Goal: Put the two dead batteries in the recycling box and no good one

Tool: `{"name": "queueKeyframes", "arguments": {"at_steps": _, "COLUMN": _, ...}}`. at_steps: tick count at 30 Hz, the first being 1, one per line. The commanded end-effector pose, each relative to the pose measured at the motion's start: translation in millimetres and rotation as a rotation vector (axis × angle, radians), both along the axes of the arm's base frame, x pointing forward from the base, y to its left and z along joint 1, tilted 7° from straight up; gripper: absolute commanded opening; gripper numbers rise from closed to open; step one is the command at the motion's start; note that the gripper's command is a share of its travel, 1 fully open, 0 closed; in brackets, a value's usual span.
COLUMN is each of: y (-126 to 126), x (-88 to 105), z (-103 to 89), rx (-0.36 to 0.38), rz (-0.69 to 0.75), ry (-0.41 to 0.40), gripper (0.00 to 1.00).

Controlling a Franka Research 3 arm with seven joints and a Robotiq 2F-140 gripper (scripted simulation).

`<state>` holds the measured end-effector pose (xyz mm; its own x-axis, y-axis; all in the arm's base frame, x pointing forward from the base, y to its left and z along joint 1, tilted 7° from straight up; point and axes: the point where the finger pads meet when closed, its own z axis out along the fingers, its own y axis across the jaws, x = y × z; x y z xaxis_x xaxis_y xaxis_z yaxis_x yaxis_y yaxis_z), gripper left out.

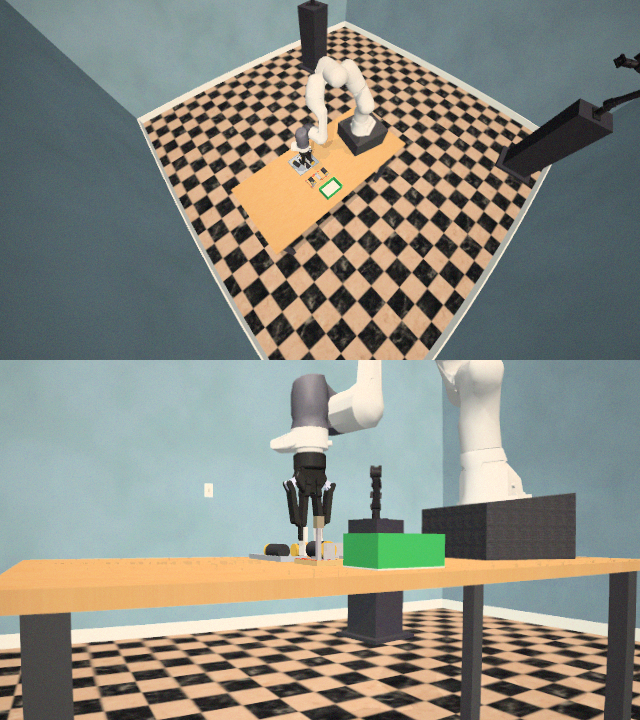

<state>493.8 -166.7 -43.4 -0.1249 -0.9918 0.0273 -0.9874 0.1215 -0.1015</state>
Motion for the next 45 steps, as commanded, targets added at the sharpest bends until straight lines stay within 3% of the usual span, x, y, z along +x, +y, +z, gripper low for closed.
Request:
{"name": "queueKeyframes", "arguments": {"at_steps": 1, "y": -2, "x": 7.5, "z": 1.5, "rx": -0.003, "rz": -0.02, "ry": -0.022, "gripper": 0.16}}
{"name": "queueKeyframes", "arguments": {"at_steps": 10, "y": -2, "x": 7.5, "z": 1.5, "rx": -0.003, "rz": -0.02, "ry": -0.022, "gripper": 0.16}}
{"name": "queueKeyframes", "arguments": {"at_steps": 11, "y": -2, "x": 7.5, "z": 1.5, "rx": -0.003, "rz": -0.02, "ry": -0.022, "gripper": 0.29}}
{"name": "queueKeyframes", "arguments": {"at_steps": 35, "y": -2, "x": 7.4, "z": 2.5, "rx": -0.003, "rz": -0.02, "ry": -0.022, "gripper": 0.29}}
{"name": "queueKeyframes", "arguments": {"at_steps": 45, "y": 0, "x": 3.1, "z": 38.4, "rx": -0.003, "rz": -0.02, "ry": -0.022, "gripper": 0.29}}
